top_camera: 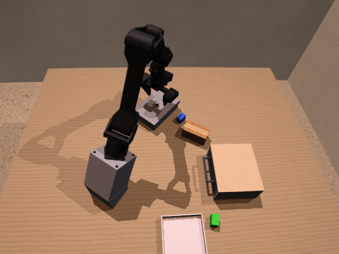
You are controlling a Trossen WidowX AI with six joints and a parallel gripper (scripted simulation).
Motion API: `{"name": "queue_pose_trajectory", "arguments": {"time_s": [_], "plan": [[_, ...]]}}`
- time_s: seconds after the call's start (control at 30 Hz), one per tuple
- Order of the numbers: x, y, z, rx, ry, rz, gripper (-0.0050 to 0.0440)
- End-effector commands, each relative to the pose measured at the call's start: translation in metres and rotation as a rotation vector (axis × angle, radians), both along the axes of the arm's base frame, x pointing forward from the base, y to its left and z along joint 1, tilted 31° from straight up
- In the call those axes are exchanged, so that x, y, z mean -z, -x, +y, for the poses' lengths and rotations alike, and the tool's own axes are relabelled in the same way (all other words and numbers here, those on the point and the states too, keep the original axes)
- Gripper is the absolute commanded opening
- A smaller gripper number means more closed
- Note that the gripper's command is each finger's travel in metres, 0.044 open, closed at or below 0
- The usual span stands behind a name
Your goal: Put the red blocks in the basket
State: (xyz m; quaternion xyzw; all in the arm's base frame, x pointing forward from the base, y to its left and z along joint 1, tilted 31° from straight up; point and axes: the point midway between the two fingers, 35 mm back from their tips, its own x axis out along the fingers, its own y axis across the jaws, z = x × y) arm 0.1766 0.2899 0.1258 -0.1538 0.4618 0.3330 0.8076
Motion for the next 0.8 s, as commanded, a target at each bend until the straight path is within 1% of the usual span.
{"name": "queue_pose_trajectory", "arguments": {"time_s": [0.0, 0.13, 0.43, 0.47, 0.77], "plan": [[0.0143, -0.0028, 0.0031, -0.005, 0.015, 0.007, 0.0440], [0.0234, -0.0064, 0.0072, -0.005, 0.015, 0.007, 0.0440], [0.0240, -0.0067, 0.0075, -0.005, 0.015, 0.007, 0.0440], [0.0240, -0.0067, 0.0075, -0.005, 0.015, 0.007, 0.0000], [0.0240, -0.0067, 0.0075, -0.005, 0.015, 0.007, 0.0000]]}}
